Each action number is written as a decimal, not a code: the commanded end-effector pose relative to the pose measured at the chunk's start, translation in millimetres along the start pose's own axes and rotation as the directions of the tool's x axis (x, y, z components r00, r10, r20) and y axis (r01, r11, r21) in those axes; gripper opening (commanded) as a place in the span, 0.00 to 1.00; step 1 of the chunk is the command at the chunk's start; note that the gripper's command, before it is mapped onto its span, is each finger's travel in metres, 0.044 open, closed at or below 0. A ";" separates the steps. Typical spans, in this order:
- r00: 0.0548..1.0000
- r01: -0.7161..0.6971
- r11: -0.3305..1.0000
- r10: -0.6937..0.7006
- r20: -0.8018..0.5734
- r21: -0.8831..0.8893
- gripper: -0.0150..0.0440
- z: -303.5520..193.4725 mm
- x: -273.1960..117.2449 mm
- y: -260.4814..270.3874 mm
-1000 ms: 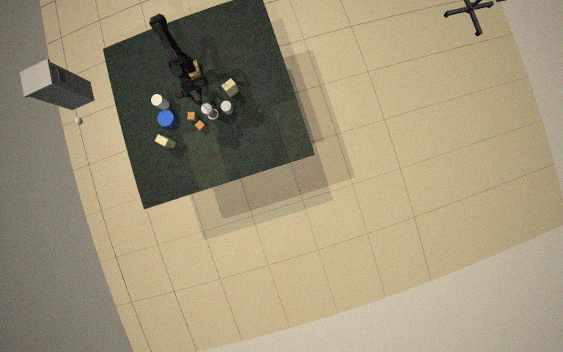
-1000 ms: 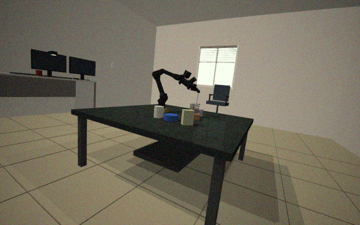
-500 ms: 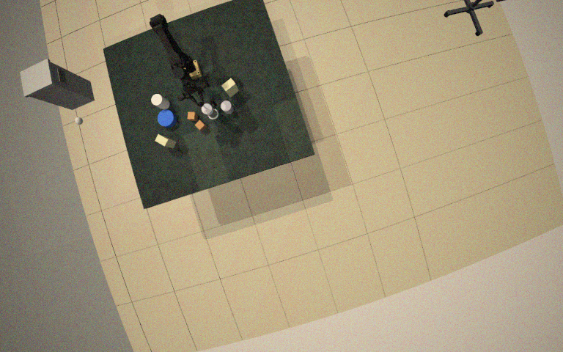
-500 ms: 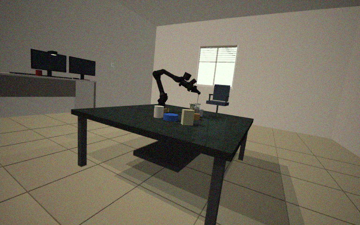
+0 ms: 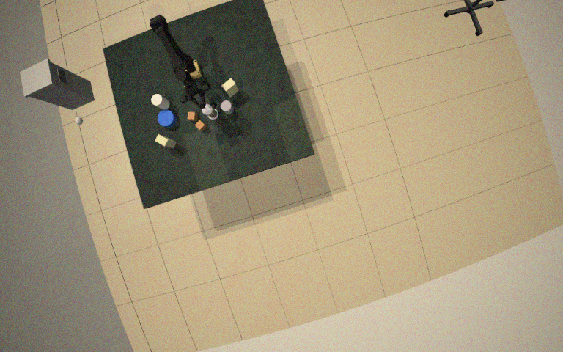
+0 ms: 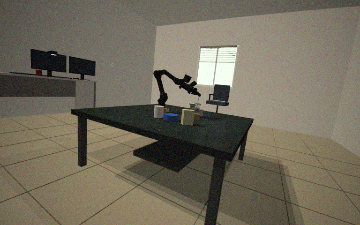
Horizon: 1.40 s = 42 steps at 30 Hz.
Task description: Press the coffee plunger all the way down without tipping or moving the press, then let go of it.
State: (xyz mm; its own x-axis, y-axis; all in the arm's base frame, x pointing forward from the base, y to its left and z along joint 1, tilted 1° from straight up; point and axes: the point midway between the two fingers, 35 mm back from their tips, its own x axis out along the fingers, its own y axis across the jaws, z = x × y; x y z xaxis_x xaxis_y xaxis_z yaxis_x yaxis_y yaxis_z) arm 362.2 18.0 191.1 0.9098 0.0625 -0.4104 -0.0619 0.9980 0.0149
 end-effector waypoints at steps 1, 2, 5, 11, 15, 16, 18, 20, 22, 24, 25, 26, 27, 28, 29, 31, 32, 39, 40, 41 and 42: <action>0.996 0.003 1.000 -0.002 -0.090 0.006 0.45 -37.2 10.9 -0.3; 0.996 0.003 1.000 -0.002 -0.090 0.006 0.45 -38.5 11.8 -0.3; 0.996 0.003 1.000 -0.002 -0.090 0.006 0.45 -42.2 15.0 -0.1; 0.996 0.003 1.000 -0.002 -0.090 0.006 0.45 -45.6 22.3 0.3; 0.996 0.003 1.000 -0.002 -0.089 0.006 0.45 -44.2 25.2 0.5; 0.996 0.003 1.000 -0.002 -0.089 0.006 0.45 -43.8 25.8 0.6; 0.996 0.003 1.000 -0.002 -0.089 0.006 0.45 -43.1 26.7 0.6; 0.996 0.003 1.000 -0.002 -0.089 0.006 0.45 -42.5 27.5 0.7; 0.996 0.003 1.000 -0.002 -0.089 0.006 0.45 -41.6 28.2 0.7; 0.996 0.003 1.000 -0.002 -0.089 0.006 0.45 -40.9 28.7 0.7; 0.996 0.003 1.000 -0.002 -0.089 0.006 0.45 -40.5 29.0 0.8; 0.996 0.003 1.000 -0.002 -0.089 0.006 0.45 -40.1 29.2 0.8; 0.996 0.003 1.000 -0.002 -0.089 0.006 0.45 -39.7 29.5 0.8; 0.996 0.003 1.000 -0.002 -0.089 0.006 0.45 -39.3 29.8 0.8; 0.996 0.003 1.000 -0.002 -0.089 0.006 0.45 -39.0 30.1 0.8; 0.996 0.003 1.000 -0.002 -0.089 0.006 0.45 -38.7 30.5 0.8; 0.996 0.003 1.000 -0.002 -0.089 0.006 0.45 -38.5 30.7 0.8; 0.996 0.003 1.000 -0.002 -0.089 0.006 0.45 -37.0 32.1 0.8; 0.996 0.003 1.000 -0.002 -0.089 0.006 0.45 -36.8 32.3 0.8; 0.996 0.003 1.000 -0.002 -0.089 0.006 0.45 -36.7 32.4 0.8; 0.996 0.003 1.000 -0.002 -0.089 0.006 0.45 -36.7 32.6 0.8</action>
State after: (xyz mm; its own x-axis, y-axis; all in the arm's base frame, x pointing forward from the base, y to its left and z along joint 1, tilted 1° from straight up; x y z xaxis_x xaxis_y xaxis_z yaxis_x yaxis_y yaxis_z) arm 377.7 20.3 155.2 0.8871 0.0603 -0.4576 -0.0614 0.9980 0.0126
